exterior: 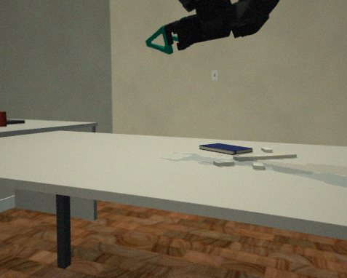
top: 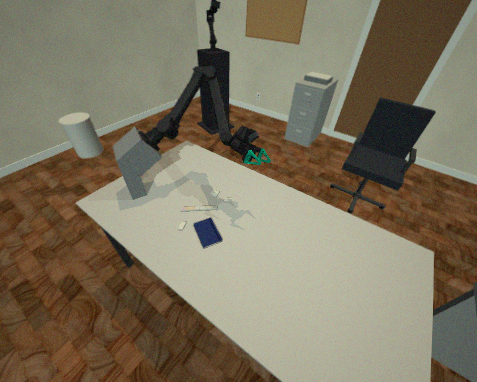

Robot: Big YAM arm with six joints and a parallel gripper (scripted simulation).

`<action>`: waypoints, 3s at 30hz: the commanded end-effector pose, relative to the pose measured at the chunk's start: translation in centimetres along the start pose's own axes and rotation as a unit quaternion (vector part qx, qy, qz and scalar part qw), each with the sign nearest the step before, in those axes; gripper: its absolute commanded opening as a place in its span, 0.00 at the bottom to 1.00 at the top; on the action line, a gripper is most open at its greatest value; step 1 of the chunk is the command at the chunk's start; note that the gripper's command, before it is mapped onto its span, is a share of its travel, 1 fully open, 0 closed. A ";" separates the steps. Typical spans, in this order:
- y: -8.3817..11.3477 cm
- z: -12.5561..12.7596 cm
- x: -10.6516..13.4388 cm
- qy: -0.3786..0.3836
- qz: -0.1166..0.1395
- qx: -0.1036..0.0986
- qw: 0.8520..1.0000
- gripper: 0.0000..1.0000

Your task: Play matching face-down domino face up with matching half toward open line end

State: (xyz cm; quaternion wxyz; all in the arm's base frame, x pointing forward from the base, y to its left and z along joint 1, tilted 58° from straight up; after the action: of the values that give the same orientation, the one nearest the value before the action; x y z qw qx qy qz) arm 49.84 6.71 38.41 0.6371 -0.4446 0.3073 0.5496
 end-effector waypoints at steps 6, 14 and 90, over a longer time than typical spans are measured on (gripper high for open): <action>-0.3 -0.3 -1.2 0.004 -0.008 0.004 1.000 1.00; -0.5 -0.4 -2.0 0.009 -0.014 0.005 1.000 1.00; -1.8 -0.9 -4.9 0.125 0.043 0.016 0.991 1.00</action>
State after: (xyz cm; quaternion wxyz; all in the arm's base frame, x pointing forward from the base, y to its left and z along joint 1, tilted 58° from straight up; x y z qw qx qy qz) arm 50.66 4.52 41.85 0.5718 -0.4849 0.4117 0.5182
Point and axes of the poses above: the point where the finger pads meet when closed, its own y axis back along the fingers, its own z axis across the jaws, x = y × z, the point moved 3 cm from there along y, back along the fingers, and after that the axes turned 9 degrees about y, right-handed, at the moved point
